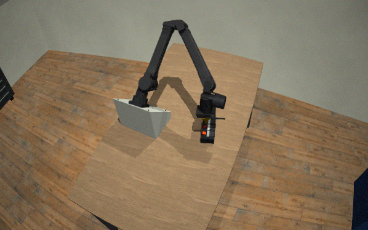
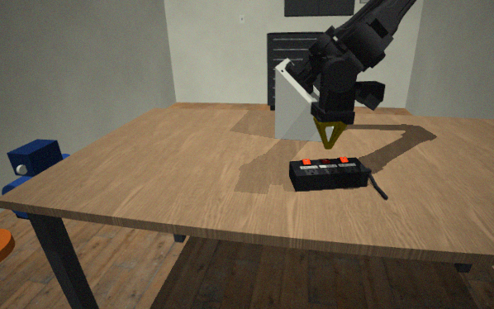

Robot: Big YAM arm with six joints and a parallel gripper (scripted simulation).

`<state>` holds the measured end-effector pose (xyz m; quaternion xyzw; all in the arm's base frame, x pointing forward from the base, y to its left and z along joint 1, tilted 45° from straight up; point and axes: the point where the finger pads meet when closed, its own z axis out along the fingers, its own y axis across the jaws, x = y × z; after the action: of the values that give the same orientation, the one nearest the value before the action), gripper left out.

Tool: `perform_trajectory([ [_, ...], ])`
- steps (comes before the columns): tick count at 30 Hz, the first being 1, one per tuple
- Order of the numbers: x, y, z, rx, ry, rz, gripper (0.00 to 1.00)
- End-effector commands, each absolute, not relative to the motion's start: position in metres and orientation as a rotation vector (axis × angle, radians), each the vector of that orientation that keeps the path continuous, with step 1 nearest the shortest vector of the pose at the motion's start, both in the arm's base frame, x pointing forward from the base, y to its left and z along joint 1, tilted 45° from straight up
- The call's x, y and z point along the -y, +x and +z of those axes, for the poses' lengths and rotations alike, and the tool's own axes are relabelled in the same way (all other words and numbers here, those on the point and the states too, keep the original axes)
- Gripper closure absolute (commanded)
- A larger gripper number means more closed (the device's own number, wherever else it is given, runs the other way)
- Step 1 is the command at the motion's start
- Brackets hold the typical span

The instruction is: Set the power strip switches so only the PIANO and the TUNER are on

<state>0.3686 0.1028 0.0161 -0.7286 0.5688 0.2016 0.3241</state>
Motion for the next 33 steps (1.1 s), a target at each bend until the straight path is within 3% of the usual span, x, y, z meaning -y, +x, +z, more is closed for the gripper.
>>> perform_trajectory([
  [1, -0.109, 0.368, 0.009, -1.506, -1.904, 0.546, 1.0],
  [33, -0.121, 0.373, -0.004, -1.508, -1.9, 0.538, 1.0],
])
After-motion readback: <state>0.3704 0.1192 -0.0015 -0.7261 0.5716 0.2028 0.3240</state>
